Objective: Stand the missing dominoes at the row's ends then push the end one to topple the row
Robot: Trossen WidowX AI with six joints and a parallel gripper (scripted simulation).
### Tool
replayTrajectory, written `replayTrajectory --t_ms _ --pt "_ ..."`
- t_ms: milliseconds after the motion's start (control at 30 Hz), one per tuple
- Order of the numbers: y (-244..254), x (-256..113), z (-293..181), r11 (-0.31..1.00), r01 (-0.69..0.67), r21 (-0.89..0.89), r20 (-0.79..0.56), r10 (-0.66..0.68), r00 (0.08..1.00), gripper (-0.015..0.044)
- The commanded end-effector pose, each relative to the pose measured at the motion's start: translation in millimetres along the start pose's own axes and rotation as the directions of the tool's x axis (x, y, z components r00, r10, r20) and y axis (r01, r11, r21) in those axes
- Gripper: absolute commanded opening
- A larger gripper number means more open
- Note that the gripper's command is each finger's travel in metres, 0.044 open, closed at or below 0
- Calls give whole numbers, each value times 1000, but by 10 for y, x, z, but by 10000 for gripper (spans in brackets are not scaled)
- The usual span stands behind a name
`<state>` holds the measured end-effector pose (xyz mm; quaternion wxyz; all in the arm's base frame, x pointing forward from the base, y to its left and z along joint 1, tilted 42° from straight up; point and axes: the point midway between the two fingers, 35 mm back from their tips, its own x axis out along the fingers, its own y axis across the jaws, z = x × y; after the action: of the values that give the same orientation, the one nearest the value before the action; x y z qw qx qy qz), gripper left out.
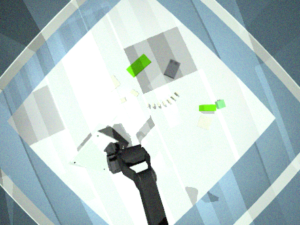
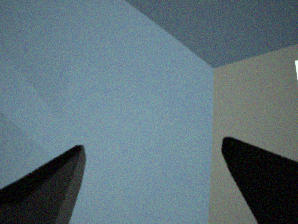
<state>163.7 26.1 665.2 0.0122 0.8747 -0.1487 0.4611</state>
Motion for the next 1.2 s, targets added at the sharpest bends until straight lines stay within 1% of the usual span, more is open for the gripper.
replayTrajectory --t_ms 0,33,100,233,333,400,600,633,700,800,1000,1167 --pt "4 -2 -10 1000 0 6 -2 0 1000 426" --pt "15 -7 -41 1000 1 25 -9 -1 1000 440" --pt "67 -29 -161 995 5 99 -36 -1 999 440" --pt "321 -110 -554 931 33 362 -130 16 991 440" --pt "592 -171 -808 831 67 553 -193 49 980 440" --pt "766 -201 -921 758 89 646 -221 74 972 440" --pt "1352 -274 -1125 486 162 859 -277 173 945 440" --pt "1458 -284 -1139 435 175 883 -281 193 940 440" --pt "1580 -294 -1119 402 177 898 -276 204 939 440" --pt "1858 -304 -1078 284 195 939 -269 251 930 440" --pt "2416 -311 -910 3 251 968 -235 364 901 440" --pt "2979 -305 -522 -281 316 906 -153 479 864 440"
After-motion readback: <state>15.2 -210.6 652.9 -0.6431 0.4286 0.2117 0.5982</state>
